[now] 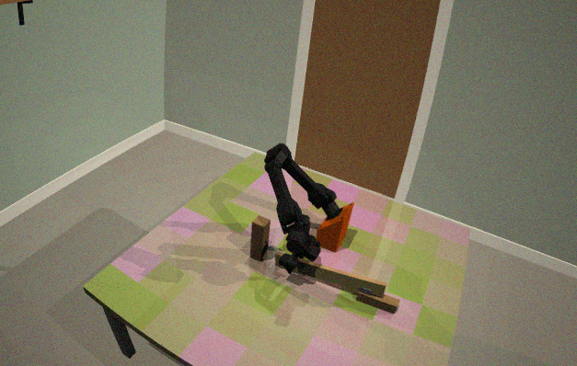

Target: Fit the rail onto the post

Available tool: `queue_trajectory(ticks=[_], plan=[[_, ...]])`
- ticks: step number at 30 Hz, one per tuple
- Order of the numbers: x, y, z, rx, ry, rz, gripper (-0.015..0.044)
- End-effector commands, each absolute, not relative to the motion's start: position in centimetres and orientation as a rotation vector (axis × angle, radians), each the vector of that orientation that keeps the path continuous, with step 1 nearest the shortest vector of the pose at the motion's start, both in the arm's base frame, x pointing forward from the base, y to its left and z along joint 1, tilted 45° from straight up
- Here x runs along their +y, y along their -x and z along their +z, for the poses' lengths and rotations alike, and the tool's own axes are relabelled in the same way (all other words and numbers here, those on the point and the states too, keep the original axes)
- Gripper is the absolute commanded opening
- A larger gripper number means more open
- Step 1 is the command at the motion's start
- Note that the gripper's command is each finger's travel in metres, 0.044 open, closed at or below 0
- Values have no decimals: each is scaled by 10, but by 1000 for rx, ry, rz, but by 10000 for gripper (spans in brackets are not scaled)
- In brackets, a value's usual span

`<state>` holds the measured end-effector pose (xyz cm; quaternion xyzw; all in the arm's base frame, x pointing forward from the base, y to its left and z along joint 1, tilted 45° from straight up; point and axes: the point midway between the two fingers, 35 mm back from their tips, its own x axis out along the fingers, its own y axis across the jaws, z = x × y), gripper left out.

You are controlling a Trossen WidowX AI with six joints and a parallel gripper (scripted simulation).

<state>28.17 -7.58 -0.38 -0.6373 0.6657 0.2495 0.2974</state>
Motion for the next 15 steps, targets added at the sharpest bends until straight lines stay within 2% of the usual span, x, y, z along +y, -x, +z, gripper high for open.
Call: queue_trajectory(ticks=[1, 6, 15], plan=[[-81, -278, -9, 1779, 1702, 674, 440], [-85, -277, -13, 1780, 1703, 673, 440], [-85, -277, -13, 1780, 1703, 673, 204]])
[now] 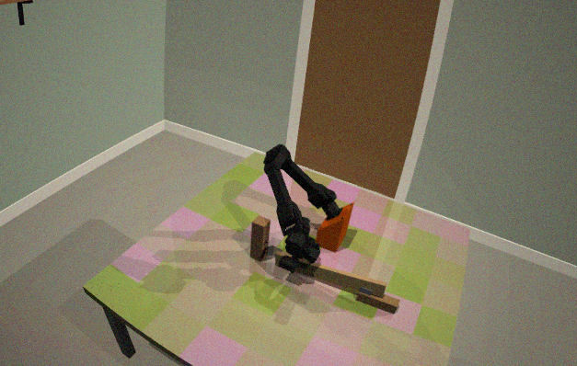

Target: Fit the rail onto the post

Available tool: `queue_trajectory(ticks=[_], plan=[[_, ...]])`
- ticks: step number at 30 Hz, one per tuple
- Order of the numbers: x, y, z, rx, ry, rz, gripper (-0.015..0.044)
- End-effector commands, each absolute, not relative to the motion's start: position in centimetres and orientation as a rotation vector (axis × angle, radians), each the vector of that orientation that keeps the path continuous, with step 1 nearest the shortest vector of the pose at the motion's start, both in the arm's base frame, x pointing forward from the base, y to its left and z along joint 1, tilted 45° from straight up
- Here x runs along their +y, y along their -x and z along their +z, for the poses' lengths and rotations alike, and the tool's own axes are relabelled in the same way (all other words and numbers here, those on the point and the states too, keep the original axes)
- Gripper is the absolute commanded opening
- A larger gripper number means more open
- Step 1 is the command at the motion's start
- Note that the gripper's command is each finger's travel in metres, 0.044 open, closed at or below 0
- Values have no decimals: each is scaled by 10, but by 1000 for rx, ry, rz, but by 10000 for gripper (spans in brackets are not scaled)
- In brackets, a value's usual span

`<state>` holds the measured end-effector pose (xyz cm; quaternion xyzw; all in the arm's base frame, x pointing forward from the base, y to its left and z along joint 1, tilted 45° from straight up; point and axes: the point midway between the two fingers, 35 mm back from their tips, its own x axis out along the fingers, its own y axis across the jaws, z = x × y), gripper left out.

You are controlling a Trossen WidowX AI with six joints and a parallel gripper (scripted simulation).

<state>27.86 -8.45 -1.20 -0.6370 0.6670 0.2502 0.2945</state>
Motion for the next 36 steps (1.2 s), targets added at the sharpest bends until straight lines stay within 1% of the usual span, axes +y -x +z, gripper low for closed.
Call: queue_trajectory(ticks=[1, 5, 12, 13, 36], plan=[[-85, -277, -13, 1780, 1703, 673, 177], [-85, -277, -13, 1780, 1703, 673, 72], [-85, -277, -13, 1780, 1703, 673, 26], [-85, -277, -13, 1780, 1703, 673, 0], [-80, -278, -8, 1780, 1703, 673, 0]])
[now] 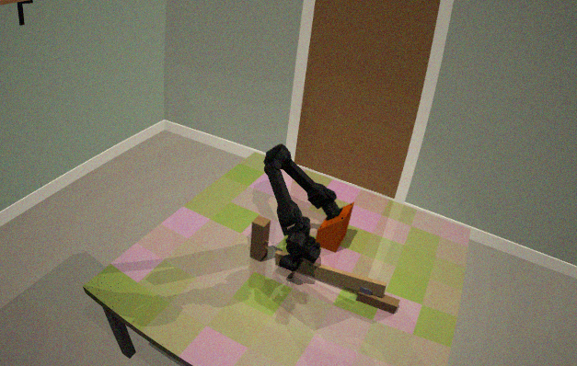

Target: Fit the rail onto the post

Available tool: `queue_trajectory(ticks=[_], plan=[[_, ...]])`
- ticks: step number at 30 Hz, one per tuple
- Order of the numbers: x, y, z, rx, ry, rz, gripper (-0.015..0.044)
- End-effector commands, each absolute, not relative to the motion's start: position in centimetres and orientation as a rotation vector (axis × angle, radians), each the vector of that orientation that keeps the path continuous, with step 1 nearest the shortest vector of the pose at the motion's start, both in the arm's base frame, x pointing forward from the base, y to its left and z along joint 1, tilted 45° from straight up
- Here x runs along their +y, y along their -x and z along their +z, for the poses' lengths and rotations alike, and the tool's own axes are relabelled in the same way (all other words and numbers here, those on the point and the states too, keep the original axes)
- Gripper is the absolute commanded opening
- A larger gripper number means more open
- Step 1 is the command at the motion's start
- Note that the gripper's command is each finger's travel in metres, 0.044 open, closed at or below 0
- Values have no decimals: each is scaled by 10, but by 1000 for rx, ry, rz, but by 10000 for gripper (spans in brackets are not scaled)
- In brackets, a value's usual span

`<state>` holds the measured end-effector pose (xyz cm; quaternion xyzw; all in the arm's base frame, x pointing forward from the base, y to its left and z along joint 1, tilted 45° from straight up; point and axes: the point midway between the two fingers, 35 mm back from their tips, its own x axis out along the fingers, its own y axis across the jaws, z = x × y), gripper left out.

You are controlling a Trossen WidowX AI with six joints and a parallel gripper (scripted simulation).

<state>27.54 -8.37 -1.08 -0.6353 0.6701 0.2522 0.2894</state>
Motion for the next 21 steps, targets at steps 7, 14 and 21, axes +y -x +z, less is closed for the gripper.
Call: queue_trajectory(ticks=[7, 14, 21], plan=[[-78, -279, -6, 1780, 1703, 674, 0], [-76, -280, -3, 1779, 1703, 674, 0], [-73, -281, -1, 1779, 1702, 674, 0]])
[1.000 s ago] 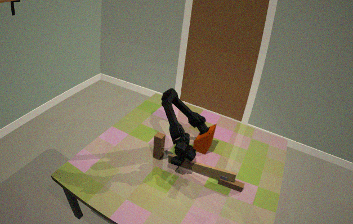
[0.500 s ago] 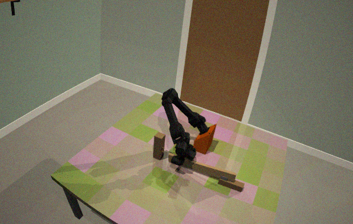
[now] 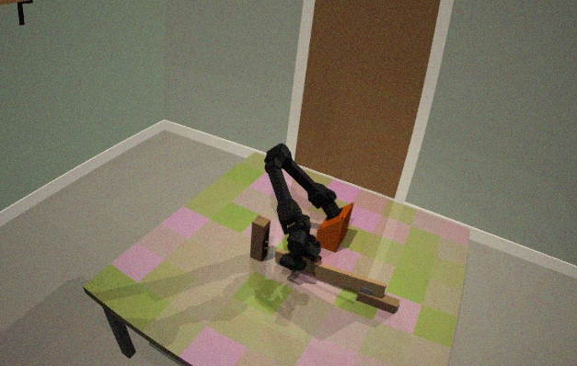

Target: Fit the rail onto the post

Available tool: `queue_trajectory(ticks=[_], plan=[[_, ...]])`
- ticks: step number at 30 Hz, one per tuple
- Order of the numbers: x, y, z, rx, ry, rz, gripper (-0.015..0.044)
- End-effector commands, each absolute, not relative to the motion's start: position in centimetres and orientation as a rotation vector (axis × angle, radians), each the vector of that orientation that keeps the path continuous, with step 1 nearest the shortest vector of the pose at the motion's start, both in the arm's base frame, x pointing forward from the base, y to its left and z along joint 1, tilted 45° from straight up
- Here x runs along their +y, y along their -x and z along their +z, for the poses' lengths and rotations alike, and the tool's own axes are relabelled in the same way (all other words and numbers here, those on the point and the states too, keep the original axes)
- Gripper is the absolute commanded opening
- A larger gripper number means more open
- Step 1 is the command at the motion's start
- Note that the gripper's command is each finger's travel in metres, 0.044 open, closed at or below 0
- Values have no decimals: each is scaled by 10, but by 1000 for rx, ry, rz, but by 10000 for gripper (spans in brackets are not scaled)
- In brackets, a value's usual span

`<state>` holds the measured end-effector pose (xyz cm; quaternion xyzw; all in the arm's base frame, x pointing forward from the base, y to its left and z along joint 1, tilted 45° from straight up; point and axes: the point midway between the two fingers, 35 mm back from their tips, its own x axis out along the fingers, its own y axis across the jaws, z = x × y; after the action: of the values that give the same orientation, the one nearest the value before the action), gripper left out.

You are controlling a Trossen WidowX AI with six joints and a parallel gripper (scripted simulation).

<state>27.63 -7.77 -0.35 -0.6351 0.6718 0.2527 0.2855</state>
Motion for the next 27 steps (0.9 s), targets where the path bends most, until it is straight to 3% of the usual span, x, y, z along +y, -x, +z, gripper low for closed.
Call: queue_trajectory(ticks=[1, 27], plan=[[-73, -281, -1, 1779, 1702, 674, 0], [-63, -282, 9, 1779, 1702, 674, 0]])
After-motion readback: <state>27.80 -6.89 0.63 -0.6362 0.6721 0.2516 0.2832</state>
